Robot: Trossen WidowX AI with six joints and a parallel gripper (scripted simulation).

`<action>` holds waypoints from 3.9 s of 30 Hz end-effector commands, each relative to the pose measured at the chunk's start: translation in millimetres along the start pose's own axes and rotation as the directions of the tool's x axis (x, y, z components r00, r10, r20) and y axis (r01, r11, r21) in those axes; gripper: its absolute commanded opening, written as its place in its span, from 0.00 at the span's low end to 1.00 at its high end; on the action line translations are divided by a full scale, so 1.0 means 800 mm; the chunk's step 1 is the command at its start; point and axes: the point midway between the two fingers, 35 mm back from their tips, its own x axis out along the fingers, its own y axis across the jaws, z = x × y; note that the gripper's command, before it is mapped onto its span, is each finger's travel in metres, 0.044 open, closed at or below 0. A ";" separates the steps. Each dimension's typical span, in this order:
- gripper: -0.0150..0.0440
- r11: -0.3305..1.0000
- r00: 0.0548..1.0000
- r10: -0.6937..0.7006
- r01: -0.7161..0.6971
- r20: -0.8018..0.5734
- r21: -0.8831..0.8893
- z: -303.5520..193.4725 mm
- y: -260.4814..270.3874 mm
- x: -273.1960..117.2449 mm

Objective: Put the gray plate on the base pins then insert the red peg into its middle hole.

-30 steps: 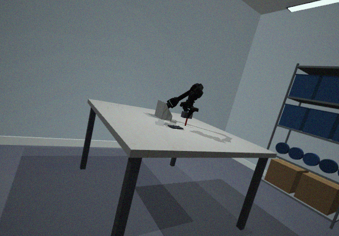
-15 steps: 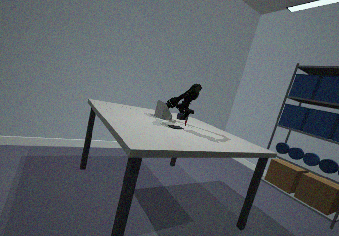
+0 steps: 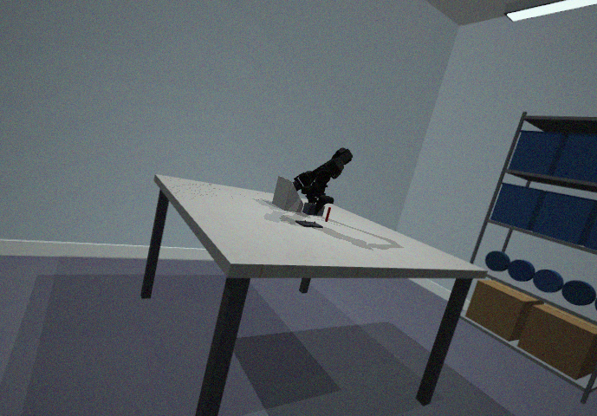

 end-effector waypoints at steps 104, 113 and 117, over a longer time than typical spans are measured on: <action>1.00 0.998 1.000 0.001 -0.001 0.010 -0.066 -0.033 -0.002 -0.108; 1.00 0.962 1.000 -0.001 0.003 0.008 -0.274 -0.176 -0.062 -0.113; 1.00 0.931 1.000 -0.003 0.003 0.003 -0.365 -0.226 -0.103 -0.106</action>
